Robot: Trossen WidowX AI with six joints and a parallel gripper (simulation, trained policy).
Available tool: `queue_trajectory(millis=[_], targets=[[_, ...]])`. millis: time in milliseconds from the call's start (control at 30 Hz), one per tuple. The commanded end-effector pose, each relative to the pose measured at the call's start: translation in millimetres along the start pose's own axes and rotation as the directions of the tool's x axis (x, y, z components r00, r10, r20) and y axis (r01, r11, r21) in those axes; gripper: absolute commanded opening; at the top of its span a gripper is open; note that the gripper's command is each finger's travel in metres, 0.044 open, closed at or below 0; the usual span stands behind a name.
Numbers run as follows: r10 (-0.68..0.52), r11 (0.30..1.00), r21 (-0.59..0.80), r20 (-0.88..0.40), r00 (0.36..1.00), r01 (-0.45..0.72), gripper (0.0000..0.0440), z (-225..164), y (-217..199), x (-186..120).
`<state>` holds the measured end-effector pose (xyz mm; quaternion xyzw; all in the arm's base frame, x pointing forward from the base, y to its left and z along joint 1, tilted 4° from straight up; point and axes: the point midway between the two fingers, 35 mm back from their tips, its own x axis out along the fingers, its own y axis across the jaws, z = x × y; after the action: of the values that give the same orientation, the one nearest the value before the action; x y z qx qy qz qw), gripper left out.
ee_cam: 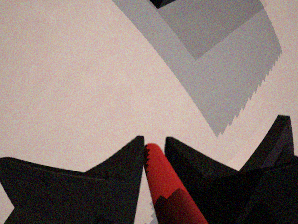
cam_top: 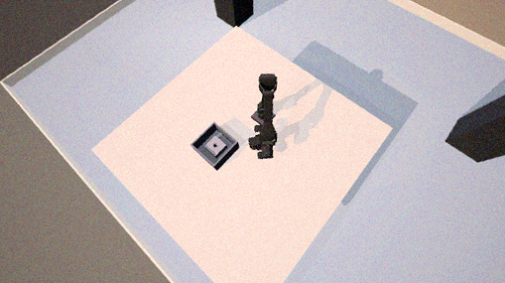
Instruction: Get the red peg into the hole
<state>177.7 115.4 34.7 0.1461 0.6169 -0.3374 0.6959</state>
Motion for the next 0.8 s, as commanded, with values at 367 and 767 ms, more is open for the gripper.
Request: queue_trajectory(millis=[367, 767], targets=[[0.057, 0.993, 0.094, 0.115, 0.992, -0.068, 0.0, 55.5, -6.9, -69.0], [0.056, 0.961, 0.258, 0.178, 0.982, -0.101, 0.0, 112.4, -12.9, -80.4]])
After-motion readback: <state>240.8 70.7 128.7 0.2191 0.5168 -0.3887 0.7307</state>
